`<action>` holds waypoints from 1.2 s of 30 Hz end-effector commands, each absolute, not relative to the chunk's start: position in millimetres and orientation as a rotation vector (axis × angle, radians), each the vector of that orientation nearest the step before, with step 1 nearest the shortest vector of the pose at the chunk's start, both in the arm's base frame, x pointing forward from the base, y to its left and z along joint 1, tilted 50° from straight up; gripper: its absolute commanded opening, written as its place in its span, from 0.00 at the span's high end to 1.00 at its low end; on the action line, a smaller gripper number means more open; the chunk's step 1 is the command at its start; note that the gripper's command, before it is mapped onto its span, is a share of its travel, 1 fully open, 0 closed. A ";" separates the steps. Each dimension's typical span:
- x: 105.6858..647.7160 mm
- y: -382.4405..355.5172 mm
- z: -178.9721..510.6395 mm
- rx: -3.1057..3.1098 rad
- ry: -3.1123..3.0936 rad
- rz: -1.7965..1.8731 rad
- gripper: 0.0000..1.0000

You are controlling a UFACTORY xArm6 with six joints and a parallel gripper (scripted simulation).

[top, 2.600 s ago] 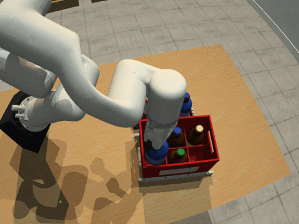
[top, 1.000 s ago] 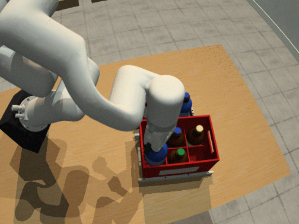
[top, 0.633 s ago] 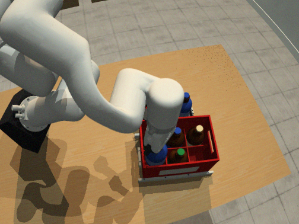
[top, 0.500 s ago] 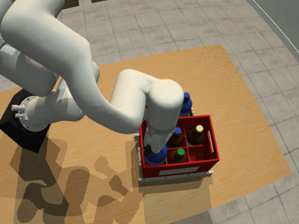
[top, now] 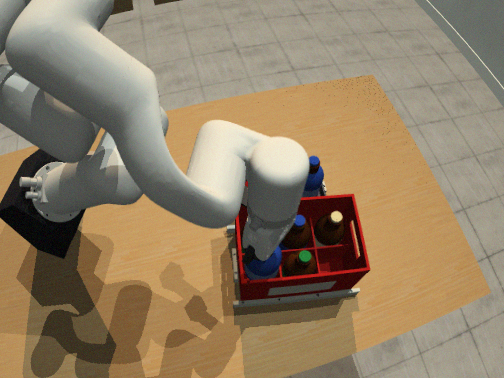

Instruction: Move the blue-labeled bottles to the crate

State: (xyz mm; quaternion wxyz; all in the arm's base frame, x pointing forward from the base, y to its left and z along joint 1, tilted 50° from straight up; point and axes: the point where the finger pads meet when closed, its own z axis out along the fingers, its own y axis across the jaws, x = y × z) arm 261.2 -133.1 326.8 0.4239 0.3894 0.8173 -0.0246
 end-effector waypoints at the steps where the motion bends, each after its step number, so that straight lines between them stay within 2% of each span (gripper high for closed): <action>1: 261.5 -133.3 328.3 0.973 2.042 -0.061 1.00; 36: 268.0 -136.8 322.2 0.973 2.042 -0.061 1.00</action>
